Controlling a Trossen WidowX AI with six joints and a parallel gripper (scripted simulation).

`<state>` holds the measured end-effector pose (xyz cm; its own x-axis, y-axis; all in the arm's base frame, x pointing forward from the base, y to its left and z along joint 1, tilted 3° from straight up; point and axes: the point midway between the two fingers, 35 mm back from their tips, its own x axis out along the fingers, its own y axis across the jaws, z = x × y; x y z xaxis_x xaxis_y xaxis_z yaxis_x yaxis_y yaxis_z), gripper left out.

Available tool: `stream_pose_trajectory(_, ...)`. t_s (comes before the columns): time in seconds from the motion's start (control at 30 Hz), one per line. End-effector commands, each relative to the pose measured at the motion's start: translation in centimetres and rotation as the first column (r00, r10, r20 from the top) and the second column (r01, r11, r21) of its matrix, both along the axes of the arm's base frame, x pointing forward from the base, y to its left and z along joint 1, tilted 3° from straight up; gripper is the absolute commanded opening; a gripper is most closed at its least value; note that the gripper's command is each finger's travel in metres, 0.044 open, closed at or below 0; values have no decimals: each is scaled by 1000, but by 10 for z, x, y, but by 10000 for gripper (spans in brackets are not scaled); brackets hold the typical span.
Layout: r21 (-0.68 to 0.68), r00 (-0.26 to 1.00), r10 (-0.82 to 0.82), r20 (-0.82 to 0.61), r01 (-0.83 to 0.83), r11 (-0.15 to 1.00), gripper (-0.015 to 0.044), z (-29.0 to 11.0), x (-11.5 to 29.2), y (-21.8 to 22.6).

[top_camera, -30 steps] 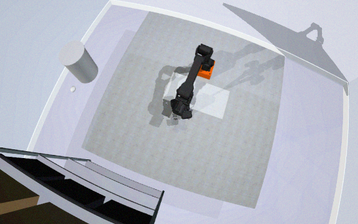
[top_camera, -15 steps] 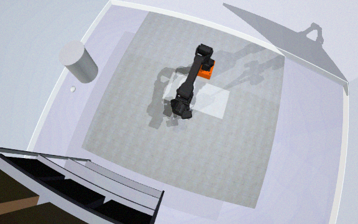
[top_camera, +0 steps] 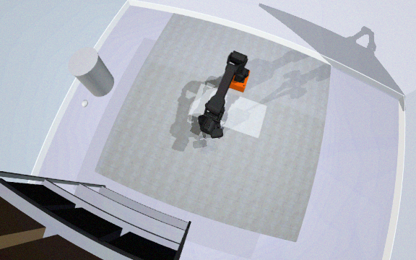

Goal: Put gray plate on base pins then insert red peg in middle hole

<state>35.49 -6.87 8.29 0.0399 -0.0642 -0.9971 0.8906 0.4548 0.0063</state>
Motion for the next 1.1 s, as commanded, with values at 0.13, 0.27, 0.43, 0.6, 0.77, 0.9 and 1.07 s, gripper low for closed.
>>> stream_pose_trajectory(0.13, 0, 1000, 0, 0, 0, 1000, 150, 0, 0, 0)
stream_pose_trajectory(0.27, 0, 1000, 0, 0, 0, 1000, 150, 0, 0, 0)
stream_pose_trajectory(0.43, 0, 1000, 3, 0, -3, 1000, 150, 2, 0, 0)
stream_pose_trajectory(0.6, 0, 1000, 6, -1, -6, 1000, 150, 6, -1, 1)
stream_pose_trajectory(0.77, 0, 1000, 6, -1, -6, 1000, 150, 9, -2, 1)
stream_pose_trajectory(0.9, 0, 1000, 6, -1, -6, 1000, 150, 11, -3, 1)
stream_pose_trajectory(1.07, 0, 1000, 6, -1, -6, 1000, 150, 14, -5, 2)
